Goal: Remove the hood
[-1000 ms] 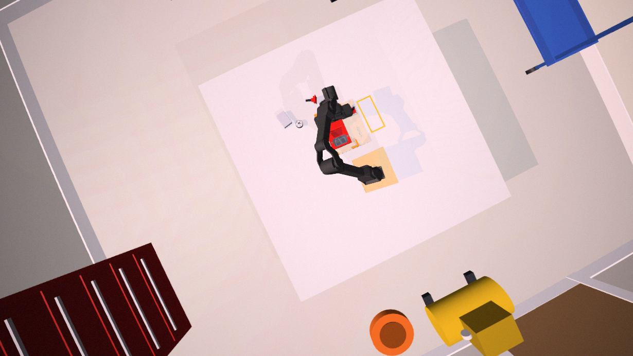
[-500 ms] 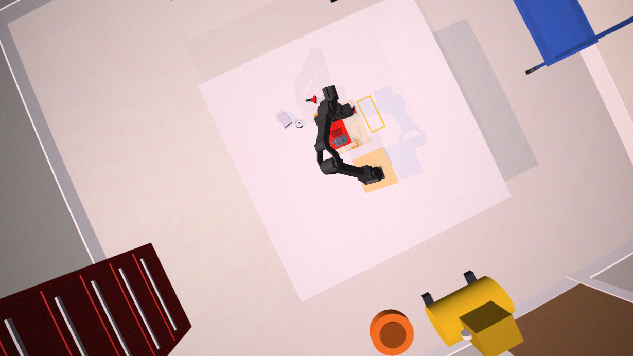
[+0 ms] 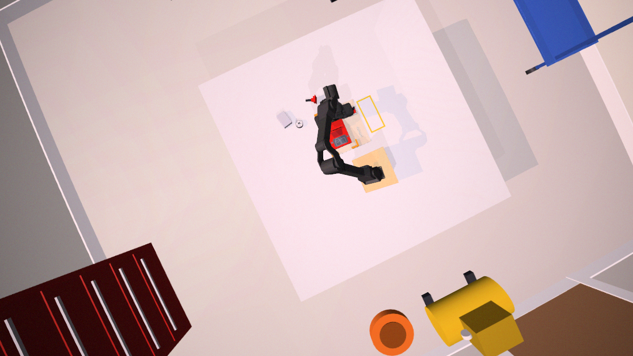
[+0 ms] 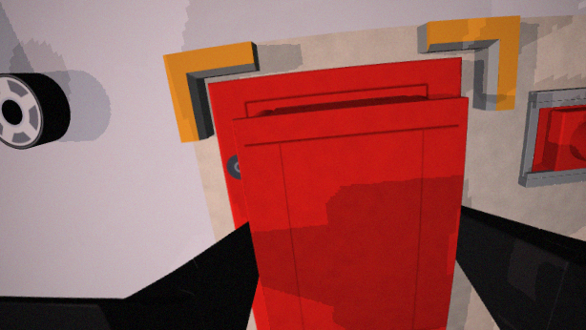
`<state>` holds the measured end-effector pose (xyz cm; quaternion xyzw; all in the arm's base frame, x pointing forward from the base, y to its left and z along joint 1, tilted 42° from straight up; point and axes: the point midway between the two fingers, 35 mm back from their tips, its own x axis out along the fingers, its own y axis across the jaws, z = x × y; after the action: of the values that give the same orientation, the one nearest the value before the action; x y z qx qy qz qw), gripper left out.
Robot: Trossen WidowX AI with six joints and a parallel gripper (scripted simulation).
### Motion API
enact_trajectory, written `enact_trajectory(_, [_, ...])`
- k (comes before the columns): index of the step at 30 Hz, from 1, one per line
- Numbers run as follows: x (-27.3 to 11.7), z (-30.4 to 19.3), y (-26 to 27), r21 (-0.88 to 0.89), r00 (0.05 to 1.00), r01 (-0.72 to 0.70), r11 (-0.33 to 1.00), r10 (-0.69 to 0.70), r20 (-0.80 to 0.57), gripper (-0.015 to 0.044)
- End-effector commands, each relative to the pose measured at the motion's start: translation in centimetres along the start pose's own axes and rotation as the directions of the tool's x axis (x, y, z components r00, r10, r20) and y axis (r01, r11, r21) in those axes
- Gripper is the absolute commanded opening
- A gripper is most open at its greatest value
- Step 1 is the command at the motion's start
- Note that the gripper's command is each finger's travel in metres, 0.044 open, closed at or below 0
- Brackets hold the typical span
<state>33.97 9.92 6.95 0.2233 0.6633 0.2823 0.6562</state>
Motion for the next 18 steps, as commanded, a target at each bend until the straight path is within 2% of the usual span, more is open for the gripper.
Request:
enact_trajectory(1, [-0.4,0.2,0.1,-0.007,1.000,0.003,1.000,-0.003,0.004,0.0000])
enact_trajectory(18, [-1.5,0.1,0.1,-0.007,1.000,0.003,1.000,-0.003,0.004,0.0000])
